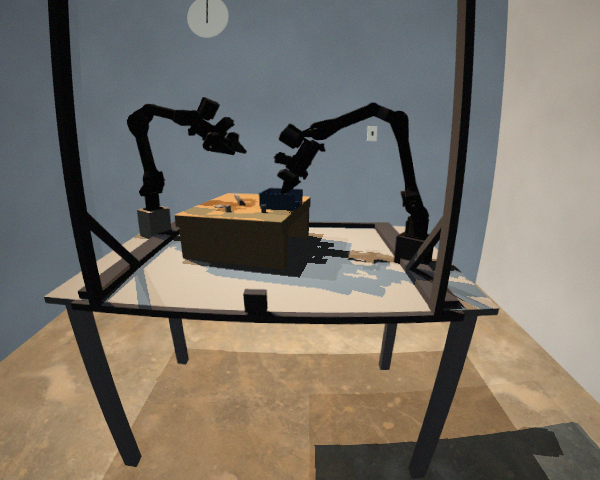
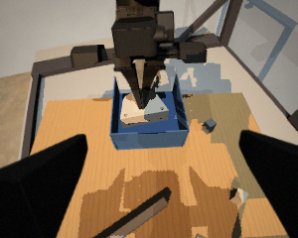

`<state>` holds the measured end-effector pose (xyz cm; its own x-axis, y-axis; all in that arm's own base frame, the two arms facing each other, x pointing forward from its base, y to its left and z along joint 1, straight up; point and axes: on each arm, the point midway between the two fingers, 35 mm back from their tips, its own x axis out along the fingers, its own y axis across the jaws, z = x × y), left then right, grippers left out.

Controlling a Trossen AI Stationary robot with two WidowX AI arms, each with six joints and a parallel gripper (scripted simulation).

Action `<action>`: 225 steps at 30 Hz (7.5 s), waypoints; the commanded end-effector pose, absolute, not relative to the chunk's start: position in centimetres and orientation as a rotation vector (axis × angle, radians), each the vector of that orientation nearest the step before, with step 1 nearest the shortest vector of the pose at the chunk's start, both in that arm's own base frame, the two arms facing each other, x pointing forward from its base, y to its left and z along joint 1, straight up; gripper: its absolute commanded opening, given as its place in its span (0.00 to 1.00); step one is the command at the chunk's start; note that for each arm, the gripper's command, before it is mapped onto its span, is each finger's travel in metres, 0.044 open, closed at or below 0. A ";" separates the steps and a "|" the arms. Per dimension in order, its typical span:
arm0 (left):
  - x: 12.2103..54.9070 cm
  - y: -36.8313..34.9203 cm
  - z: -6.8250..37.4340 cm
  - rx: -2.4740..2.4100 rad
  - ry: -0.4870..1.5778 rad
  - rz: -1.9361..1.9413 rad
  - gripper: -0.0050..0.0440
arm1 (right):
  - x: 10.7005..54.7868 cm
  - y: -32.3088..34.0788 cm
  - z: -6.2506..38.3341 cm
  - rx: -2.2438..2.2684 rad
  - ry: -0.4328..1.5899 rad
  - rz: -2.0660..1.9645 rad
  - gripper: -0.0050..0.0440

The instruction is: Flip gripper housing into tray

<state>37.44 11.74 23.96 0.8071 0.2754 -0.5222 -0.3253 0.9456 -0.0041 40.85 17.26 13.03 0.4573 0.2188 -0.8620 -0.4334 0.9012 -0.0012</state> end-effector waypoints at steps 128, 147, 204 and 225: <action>37.4 11.7 24.9 -0.086 0.520 0.319 0.99 | 38.8 15.8 13.6 -0.233 1.005 0.411 0.10; 37.4 11.7 24.9 -0.086 0.520 0.319 0.99 | 38.4 15.6 13.7 -0.233 1.005 0.411 0.10; 37.4 11.7 24.9 -0.086 0.520 0.319 0.99 | 37.5 14.8 14.0 -0.230 0.994 0.407 0.10; 37.4 11.7 24.9 -0.086 0.520 0.319 0.99 | 37.4 14.8 15.9 -0.230 0.994 0.407 0.10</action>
